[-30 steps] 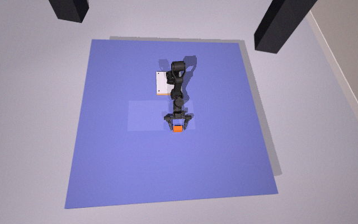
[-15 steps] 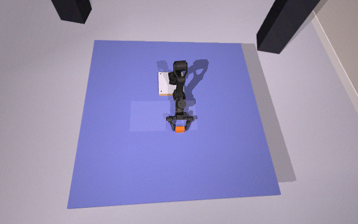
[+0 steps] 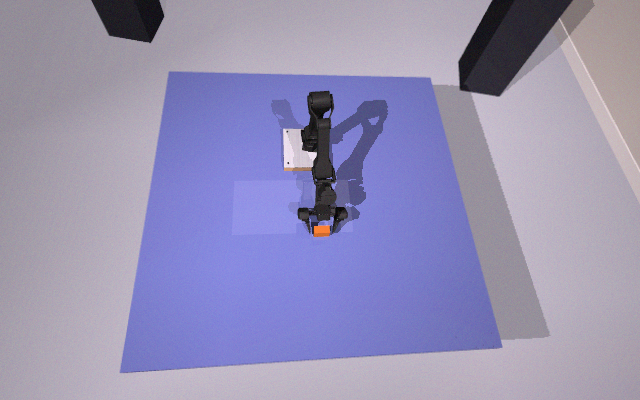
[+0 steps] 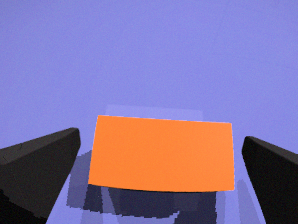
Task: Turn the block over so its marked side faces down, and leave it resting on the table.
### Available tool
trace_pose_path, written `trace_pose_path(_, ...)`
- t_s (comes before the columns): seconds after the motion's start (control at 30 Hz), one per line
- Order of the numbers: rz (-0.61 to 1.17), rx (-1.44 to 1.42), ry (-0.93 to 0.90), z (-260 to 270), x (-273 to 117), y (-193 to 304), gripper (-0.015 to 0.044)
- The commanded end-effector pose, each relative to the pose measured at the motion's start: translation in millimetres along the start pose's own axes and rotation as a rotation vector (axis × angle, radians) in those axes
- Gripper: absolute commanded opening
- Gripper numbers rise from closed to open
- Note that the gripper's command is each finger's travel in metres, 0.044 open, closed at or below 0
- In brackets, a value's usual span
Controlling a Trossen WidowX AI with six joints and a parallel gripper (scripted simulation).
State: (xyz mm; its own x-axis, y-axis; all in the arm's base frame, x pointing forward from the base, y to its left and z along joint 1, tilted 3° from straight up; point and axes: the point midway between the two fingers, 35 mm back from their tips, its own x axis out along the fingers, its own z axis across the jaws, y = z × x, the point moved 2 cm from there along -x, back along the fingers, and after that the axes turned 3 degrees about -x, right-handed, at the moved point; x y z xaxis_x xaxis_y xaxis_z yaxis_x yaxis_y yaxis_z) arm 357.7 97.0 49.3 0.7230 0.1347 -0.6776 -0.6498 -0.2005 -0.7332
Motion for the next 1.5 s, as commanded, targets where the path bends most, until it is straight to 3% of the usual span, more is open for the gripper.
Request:
trace_pose_path(0.0, 0.177, 0.016, -0.02, -3.5, -60.1, -33.5, 0.044)
trace_pose_path(0.47, 0.216, 0.016, -0.022, -4.0, -65.0, -36.7, 0.044)
trace_pose_path(1.07, 0.74, 0.013, -0.054, -6.8, -54.6, -88.1, 0.044)
trace_pose_path(1.47, 0.745, 0.013, -0.054, -6.4, -28.3, -65.3, 0.044)
